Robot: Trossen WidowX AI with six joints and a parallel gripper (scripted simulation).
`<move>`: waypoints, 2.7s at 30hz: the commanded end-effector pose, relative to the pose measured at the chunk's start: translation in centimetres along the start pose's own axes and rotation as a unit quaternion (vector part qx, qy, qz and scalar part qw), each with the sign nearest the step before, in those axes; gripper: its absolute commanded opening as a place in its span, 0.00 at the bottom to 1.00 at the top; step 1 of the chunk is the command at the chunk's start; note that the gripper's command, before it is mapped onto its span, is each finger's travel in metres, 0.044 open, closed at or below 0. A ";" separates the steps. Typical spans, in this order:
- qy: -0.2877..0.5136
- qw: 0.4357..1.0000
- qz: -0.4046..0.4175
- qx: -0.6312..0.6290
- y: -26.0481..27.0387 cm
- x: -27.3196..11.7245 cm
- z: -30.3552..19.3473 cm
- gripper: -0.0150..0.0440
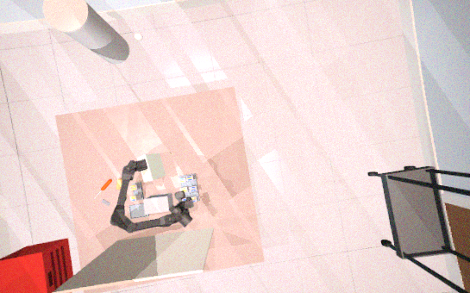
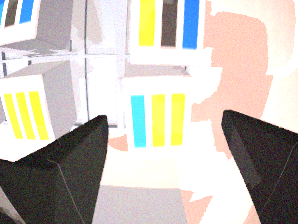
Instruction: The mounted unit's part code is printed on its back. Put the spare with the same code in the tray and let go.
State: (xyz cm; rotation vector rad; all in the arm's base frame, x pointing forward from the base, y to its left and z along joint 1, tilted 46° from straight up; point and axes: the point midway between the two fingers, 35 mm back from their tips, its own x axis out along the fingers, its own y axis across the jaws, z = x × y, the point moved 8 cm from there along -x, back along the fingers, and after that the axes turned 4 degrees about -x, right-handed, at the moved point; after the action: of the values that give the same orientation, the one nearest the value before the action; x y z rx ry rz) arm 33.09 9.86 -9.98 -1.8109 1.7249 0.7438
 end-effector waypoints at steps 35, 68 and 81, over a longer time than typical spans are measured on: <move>0.003 1.000 0.002 -0.001 0.4 3.6 -0.1 0.47; 0.000 1.000 -0.004 -0.005 0.4 -6.1 0.2 0.25; -0.003 1.000 0.001 -0.004 0.8 -11.8 -1.0 0.25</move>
State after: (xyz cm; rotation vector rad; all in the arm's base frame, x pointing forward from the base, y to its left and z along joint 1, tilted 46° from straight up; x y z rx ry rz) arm 31.52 18.02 -1.73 -1.8255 1.7139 0.7539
